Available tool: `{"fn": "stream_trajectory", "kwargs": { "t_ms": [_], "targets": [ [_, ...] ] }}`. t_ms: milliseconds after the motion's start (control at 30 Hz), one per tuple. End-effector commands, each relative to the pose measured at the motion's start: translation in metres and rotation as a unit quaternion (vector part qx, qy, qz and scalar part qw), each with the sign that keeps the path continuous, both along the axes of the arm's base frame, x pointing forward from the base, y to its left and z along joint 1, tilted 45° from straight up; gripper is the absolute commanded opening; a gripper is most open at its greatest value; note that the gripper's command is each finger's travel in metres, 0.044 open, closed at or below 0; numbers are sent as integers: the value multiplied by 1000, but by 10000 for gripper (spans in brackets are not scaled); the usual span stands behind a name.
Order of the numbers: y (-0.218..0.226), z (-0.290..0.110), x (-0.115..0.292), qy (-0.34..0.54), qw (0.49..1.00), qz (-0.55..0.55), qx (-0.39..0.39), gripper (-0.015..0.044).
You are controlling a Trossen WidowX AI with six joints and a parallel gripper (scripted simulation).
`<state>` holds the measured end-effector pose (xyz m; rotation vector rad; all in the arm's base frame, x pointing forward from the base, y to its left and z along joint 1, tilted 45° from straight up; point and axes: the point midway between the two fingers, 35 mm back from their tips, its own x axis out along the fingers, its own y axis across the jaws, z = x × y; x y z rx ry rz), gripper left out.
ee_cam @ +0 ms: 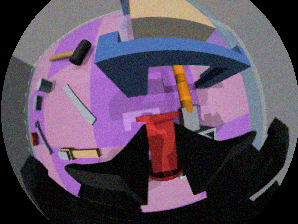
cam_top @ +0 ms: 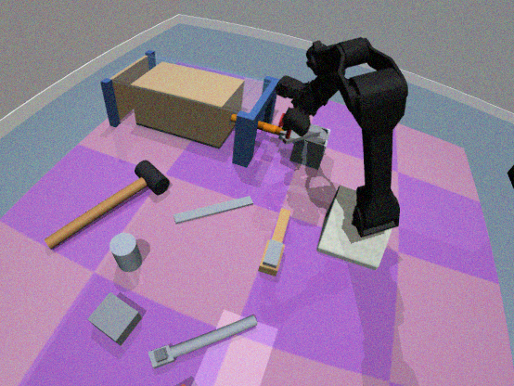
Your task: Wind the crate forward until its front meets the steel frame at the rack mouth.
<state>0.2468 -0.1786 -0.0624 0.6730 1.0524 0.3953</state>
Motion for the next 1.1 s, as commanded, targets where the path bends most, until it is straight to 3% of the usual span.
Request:
{"fn": "stream_trajectory", "kwargs": {
  "t_ms": [0,1067],
  "targets": [
    [8,3,-12,12,1000,0,10,0],
    [17,10,-52,14,1000,0,10,0]
  ]
}}
